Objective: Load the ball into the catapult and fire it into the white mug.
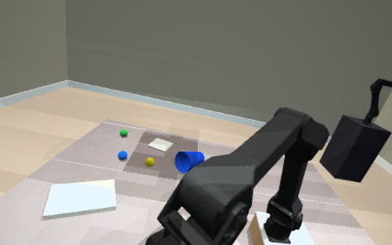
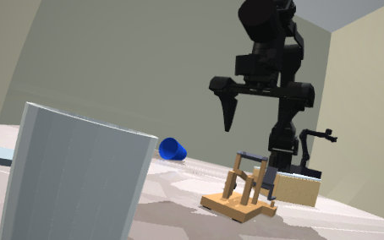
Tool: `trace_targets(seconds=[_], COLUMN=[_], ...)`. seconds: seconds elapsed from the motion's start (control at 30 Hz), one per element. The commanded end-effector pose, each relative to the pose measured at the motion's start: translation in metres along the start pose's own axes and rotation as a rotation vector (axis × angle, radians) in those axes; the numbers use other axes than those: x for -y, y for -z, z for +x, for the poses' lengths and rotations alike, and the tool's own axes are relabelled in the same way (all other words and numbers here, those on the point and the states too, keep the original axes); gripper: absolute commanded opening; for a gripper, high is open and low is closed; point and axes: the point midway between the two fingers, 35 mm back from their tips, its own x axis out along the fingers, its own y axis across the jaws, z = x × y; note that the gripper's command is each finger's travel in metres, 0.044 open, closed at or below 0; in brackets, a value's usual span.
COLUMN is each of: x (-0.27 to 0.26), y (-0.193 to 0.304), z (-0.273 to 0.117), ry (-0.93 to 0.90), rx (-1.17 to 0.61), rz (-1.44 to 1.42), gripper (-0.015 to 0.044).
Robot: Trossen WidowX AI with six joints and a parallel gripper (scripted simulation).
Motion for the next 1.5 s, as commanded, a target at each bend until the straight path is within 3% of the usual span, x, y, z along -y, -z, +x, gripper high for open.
trace_targets(seconds=[0.0, 0.03, 0.07, 0.23, 0.87, 1.47], x=[0.0, 0.0, 0.001, 0.029, 0.085, 0.084], y=[-0.001, -0.001, 0.0, 0.027, 0.179, 0.183], z=[-0.041, -0.041, -0.016, -0.002, 0.083, 0.103], ry=[-0.003, -0.003, -0.001, -0.002, 0.001, 0.001], rx=[0.053, 0.053, 0.021, 0.02, 0.015, 0.014], rz=[0.005, 0.005, 0.006, 0.151, 0.767, 0.773], gripper=[0.044, 0.044, 0.0414, 0.03, 0.03, 0.03])
